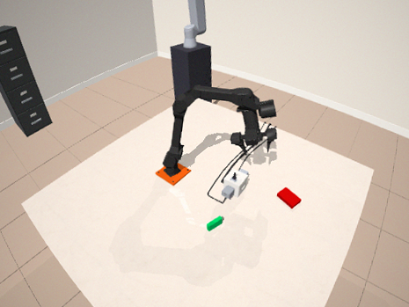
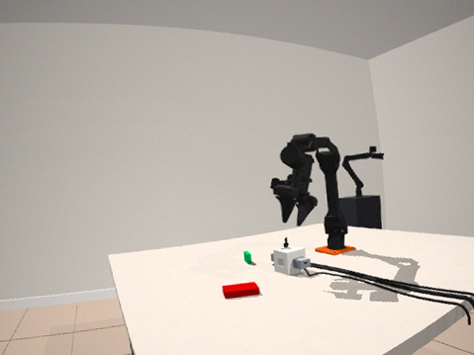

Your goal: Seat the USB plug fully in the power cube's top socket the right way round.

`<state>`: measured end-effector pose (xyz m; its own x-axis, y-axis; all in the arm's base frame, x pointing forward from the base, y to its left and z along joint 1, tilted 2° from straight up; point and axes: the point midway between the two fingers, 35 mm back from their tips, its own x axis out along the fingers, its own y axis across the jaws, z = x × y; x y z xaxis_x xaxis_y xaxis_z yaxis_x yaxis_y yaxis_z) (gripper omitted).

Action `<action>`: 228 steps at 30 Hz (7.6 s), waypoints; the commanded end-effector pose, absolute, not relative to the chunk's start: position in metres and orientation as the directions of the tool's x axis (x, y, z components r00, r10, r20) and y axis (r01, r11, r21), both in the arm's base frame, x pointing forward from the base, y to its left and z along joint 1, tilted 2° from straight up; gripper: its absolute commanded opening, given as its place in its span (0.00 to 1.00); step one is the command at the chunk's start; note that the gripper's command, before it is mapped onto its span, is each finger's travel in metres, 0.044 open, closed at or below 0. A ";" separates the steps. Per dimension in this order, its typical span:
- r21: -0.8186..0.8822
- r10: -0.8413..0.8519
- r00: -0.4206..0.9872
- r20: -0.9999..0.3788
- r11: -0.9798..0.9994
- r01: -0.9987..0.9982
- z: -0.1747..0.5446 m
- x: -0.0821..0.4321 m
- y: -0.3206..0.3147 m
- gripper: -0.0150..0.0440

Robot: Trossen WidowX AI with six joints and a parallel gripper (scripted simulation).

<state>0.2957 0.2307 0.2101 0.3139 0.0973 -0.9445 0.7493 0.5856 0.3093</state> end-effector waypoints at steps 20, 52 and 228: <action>0.025 0.049 0.012 -0.999 0.281 0.959 0.166 0.283 0.130 1.00; 0.027 0.047 0.014 -0.999 0.286 0.958 0.142 0.284 0.131 0.82; 0.001 0.047 0.014 -0.999 0.297 -0.955 0.169 0.283 0.129 0.25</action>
<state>0.2833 0.1292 0.1690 0.0136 0.0465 -0.9988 -0.9355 0.3533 0.0037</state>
